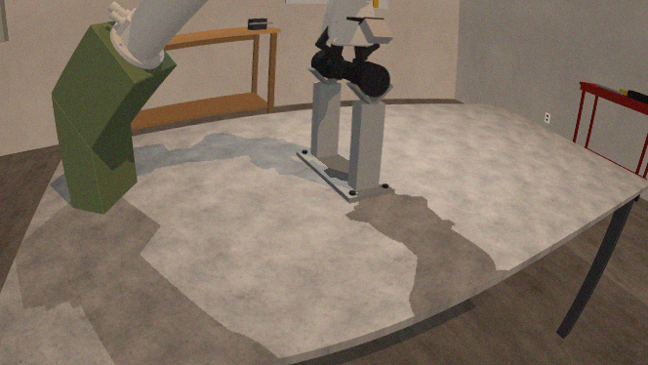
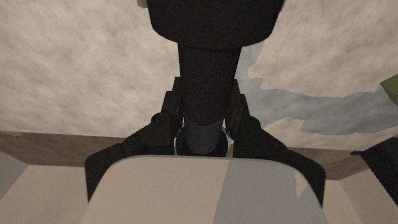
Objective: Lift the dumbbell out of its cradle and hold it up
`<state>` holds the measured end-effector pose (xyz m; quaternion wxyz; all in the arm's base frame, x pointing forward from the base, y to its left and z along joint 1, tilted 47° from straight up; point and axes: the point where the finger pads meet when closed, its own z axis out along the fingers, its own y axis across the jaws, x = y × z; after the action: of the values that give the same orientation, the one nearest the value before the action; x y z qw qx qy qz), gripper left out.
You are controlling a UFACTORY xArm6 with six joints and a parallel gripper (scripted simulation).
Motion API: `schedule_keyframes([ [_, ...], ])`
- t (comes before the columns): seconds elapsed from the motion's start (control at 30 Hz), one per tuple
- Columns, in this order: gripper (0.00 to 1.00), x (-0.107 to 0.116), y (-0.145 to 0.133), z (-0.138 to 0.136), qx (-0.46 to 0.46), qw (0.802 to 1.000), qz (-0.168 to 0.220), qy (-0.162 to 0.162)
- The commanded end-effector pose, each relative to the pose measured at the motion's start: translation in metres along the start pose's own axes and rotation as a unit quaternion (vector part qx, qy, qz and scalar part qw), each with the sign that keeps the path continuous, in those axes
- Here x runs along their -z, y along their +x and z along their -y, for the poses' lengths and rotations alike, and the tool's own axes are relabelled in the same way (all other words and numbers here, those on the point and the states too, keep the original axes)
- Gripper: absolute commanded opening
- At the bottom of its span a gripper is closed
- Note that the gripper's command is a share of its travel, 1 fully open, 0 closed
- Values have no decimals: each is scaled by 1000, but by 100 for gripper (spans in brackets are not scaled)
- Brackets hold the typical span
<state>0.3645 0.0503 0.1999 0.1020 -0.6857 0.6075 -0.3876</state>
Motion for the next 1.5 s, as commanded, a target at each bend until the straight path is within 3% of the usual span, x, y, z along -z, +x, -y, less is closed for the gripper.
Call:
schedule_keyframes([
  [0.0, 0, 2, 0, 0, 0, 1000, 0, 1],
  [0.63, 0, 28, -1, 1, -1, 1000, -1, 1],
  [1.47, 0, 85, -1, 2, -1, 1000, -1, 2],
])
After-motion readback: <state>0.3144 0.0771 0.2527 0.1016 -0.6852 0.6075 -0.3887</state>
